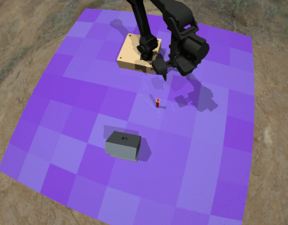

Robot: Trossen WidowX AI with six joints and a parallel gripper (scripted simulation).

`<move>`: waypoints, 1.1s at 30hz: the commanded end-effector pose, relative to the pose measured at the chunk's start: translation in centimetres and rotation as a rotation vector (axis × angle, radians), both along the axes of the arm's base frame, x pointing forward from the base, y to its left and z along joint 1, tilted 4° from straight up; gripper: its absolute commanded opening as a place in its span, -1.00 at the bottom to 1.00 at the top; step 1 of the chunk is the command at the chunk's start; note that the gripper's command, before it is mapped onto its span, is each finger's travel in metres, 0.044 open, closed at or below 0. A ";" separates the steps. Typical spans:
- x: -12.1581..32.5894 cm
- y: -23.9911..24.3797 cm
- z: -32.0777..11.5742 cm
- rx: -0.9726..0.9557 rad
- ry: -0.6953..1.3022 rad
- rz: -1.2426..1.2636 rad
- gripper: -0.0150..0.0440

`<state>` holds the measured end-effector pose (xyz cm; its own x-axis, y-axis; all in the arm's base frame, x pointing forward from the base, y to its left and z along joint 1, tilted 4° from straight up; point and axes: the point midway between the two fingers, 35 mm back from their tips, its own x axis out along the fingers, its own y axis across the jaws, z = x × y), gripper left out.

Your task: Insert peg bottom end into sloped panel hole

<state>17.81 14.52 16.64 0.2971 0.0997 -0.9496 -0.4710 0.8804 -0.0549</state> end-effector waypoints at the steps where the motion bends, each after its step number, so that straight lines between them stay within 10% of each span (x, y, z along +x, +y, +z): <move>1: 1.2 -0.3 -0.7 0.007 0.031 -0.072 1.00; 33: 8.1 -5.5 -7.5 0.044 0.245 -0.558 1.00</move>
